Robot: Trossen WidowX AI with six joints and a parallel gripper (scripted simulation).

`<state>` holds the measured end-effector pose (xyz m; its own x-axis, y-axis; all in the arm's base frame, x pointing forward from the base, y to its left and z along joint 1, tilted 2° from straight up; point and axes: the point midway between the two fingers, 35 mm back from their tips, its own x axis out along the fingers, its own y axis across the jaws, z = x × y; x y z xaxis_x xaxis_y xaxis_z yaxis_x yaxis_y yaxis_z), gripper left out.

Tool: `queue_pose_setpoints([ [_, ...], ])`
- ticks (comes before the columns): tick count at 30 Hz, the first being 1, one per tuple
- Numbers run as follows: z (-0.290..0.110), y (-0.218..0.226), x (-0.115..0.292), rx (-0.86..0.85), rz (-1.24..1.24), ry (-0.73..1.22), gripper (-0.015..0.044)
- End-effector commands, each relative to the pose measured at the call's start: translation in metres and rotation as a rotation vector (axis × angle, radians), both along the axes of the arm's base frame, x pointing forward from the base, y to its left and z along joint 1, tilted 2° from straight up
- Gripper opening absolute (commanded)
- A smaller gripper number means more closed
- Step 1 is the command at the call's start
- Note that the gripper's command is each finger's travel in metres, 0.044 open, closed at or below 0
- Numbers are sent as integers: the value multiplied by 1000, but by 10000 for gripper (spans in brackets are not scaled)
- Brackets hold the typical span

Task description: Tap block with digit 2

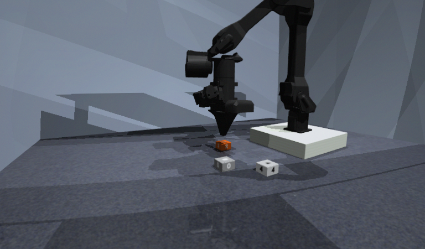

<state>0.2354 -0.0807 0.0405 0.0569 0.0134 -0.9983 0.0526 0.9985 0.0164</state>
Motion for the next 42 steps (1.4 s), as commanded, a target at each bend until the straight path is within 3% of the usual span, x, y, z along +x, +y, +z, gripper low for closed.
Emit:
queue_pose_setpoints([
  [1, -10, 0, -2, -1, -5, 13, 20],
  [19, -26, 1, -2, -1, -5, 13, 20],
  [22, 1, 0, -2, -1, -5, 12, 20],
  [27, 4, 0, -3, -1, -5, 13, 20],
  [31, 15, 26, 15, 1, -5, 13, 125],
  [42, 65, 173, 43, 15, -5, 10, 400],
])
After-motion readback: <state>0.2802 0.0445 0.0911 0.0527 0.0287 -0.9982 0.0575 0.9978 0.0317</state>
